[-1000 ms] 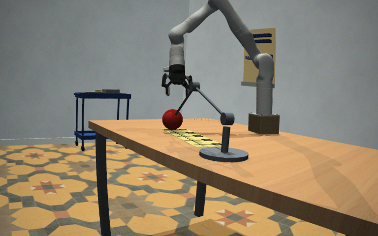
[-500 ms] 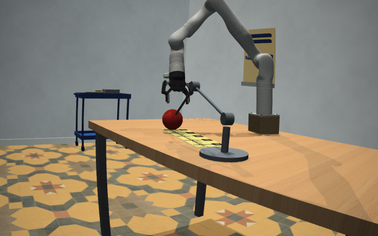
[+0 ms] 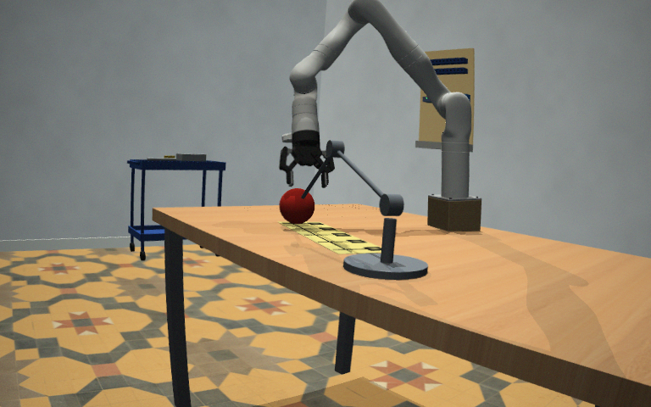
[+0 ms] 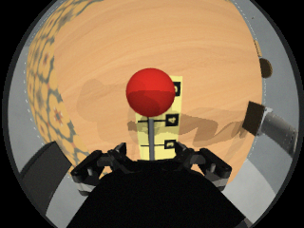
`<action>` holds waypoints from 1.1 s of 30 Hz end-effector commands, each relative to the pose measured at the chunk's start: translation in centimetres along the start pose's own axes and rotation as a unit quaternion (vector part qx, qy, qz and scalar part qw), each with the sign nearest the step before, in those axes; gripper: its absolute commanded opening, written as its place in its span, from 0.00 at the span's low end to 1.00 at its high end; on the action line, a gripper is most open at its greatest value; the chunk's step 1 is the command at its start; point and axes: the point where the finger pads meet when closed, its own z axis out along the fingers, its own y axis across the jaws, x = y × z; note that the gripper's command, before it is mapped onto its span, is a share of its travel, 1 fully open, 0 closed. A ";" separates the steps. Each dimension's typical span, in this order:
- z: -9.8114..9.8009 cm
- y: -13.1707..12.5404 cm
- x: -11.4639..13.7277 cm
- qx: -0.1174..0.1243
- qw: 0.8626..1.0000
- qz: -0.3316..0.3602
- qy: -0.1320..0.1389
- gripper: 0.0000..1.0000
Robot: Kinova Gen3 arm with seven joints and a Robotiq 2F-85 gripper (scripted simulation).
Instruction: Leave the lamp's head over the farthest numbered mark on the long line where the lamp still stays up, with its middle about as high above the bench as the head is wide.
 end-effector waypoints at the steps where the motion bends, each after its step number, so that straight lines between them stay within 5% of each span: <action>1: 0.5 0.1 -0.2 -0.001 1.000 -0.003 -0.004 1.00; 7: 0.9 0.2 -0.4 -0.003 1.000 -0.005 -0.006 1.00; 8: 0.9 0.2 -0.4 -0.003 1.000 -0.005 -0.006 0.00; 33: 0.6 0.1 -0.3 -0.002 1.000 -0.003 -0.003 0.00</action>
